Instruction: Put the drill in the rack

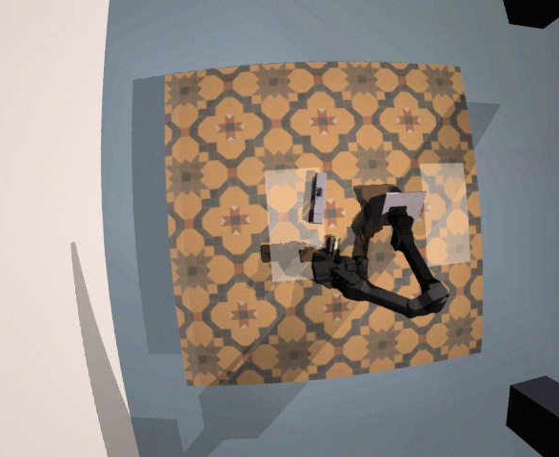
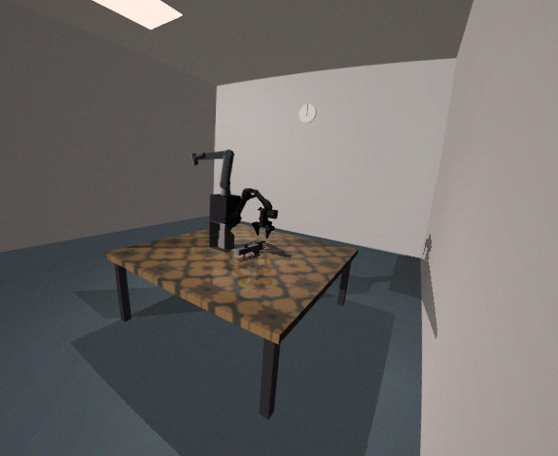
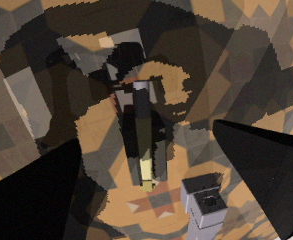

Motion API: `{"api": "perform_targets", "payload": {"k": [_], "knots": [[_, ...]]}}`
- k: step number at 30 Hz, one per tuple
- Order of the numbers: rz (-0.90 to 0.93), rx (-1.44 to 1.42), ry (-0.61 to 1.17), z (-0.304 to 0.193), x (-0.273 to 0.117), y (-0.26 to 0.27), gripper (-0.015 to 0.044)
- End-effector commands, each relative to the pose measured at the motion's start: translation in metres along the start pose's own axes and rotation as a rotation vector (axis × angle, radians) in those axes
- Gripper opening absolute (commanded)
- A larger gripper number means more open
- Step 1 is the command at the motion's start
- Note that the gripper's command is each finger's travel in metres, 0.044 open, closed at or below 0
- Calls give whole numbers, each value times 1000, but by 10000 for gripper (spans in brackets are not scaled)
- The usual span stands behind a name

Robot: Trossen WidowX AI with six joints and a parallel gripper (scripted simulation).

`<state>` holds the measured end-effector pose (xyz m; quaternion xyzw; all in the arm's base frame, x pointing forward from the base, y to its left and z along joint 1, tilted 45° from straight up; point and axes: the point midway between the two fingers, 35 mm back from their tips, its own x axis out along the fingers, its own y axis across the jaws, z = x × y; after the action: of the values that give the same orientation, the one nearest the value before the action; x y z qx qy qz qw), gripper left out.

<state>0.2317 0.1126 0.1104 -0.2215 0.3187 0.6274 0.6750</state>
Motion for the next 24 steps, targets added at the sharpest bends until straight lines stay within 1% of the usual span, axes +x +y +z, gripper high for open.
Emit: {"api": "perform_targets", "payload": {"k": [1,5,11,18,24], "knots": [[-6,-4,3,0,-1,-1,440],[-140,-71,65,7,-19,-22,440],[-404,-164,158,26,-64,-57,440],[-748,-215,223,60,-133,-84,440],[-1039,-257,238,96,-201,-85,440]]}}
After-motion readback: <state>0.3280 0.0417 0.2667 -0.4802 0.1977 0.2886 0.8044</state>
